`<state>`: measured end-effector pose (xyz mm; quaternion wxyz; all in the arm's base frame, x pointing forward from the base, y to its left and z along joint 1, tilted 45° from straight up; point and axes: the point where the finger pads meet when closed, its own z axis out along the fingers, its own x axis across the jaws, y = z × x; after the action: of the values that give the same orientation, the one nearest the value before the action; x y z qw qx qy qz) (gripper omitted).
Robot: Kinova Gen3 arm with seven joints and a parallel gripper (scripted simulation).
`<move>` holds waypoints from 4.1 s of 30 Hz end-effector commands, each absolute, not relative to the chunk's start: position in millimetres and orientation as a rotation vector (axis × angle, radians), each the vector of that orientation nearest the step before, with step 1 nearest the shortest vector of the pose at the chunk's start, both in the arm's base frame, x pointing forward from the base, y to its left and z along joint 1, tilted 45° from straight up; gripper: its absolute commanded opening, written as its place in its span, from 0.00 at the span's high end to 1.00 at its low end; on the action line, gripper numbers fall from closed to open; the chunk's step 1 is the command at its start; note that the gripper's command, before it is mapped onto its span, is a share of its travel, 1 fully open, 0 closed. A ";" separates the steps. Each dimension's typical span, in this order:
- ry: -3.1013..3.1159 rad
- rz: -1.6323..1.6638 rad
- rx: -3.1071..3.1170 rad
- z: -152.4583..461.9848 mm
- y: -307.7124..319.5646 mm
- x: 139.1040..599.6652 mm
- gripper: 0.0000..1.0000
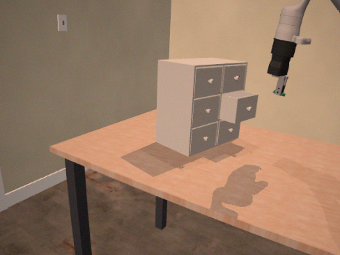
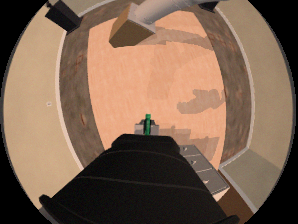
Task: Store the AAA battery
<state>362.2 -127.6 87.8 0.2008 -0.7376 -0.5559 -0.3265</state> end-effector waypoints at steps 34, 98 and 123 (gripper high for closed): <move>-1.464 -1.275 -2.309 89.3 -126.5 355.7 0.76; -1.317 -1.672 -2.525 88.0 -124.1 351.6 0.76; -1.313 -1.679 -2.530 88.0 -124.3 351.7 0.76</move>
<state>351.5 -123.6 87.7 -0.0824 -0.7621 -0.3958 -0.5058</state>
